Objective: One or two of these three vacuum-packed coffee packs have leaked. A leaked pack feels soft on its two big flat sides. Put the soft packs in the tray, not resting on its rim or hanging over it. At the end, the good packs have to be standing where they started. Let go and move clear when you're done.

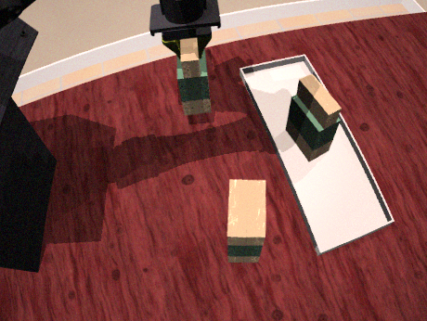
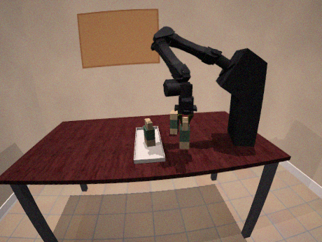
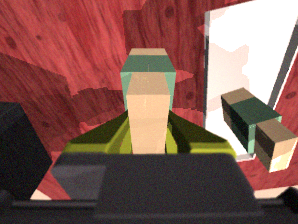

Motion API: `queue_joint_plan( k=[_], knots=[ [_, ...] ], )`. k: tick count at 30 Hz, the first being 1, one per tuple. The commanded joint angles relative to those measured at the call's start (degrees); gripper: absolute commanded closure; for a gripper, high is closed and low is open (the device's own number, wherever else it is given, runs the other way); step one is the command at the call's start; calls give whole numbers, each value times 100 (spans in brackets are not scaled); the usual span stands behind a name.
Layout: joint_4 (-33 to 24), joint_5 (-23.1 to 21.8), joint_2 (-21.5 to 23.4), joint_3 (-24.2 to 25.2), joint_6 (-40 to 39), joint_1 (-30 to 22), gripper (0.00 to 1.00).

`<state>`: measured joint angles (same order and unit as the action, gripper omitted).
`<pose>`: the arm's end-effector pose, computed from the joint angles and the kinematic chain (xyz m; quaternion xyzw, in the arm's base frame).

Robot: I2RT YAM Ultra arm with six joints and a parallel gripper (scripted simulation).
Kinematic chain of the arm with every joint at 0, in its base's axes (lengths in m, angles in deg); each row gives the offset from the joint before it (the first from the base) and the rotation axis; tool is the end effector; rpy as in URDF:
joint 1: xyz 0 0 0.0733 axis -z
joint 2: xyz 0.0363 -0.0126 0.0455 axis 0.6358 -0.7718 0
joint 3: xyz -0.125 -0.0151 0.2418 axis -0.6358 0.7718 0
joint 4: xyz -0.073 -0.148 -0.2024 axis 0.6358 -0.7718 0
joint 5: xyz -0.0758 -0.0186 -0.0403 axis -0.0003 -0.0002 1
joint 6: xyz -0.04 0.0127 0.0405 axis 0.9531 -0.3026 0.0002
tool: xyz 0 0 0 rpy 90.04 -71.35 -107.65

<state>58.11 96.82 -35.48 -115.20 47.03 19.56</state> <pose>0.3117 0.0856 0.1241 -0.4829 0.7245 -0.4344 0.2307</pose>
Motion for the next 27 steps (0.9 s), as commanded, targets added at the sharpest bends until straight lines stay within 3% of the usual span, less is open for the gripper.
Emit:
queue_joint_plan(
  k=[1, 27],
  knots=[
    [-288, 75, 230, 157, -166, -230, 77],
    [-359, 49, 259, 130, -206, -259, 77]
  ],
)
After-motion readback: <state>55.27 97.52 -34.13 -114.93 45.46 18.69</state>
